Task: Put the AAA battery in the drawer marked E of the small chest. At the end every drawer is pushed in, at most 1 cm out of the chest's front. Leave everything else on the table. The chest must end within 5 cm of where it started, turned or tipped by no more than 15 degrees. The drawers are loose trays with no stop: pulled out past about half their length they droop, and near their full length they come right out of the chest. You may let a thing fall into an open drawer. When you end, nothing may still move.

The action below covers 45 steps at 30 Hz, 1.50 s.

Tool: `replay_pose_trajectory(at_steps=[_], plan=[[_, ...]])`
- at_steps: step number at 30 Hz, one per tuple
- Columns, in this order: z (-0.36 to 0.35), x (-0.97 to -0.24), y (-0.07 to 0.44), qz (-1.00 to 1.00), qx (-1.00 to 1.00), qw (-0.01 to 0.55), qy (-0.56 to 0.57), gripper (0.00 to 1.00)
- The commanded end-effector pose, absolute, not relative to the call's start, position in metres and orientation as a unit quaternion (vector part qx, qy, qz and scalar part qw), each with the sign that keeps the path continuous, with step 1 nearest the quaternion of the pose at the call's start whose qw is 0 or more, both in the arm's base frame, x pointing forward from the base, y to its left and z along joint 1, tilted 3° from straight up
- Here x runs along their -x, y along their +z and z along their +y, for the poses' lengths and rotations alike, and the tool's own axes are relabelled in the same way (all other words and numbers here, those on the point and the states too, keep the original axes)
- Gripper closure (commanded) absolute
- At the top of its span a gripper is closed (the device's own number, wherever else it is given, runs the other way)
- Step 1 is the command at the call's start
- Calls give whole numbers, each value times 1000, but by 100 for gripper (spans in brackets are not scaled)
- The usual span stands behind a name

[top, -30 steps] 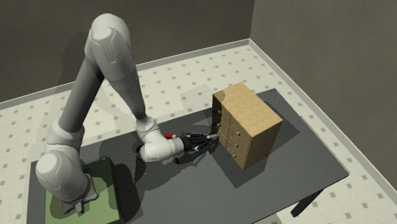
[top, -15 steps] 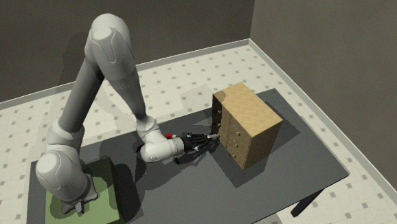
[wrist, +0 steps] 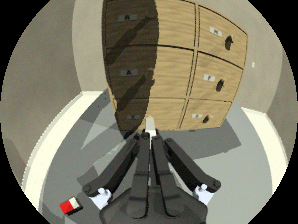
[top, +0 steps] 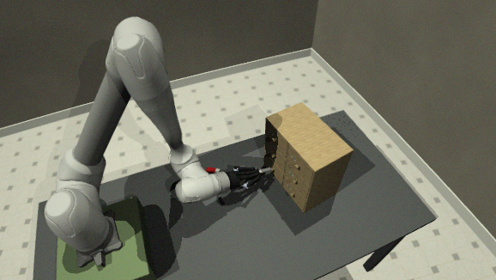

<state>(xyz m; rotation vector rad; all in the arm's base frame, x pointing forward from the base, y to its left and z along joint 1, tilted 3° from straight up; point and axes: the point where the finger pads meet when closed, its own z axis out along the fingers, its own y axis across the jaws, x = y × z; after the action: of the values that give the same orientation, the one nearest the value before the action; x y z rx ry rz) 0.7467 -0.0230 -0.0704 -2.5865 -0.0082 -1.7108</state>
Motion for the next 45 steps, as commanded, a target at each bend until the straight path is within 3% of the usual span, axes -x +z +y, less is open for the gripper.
replay_pose_trajectory(at_steps=[1, 33, 45], plan=[[-23, -747, -70, -3, 834, 20, -552, 100], [-23, -746, -70, -3, 834, 20, -552, 100], [-24, -707, -68, -3, 834, 20, -552, 100]])
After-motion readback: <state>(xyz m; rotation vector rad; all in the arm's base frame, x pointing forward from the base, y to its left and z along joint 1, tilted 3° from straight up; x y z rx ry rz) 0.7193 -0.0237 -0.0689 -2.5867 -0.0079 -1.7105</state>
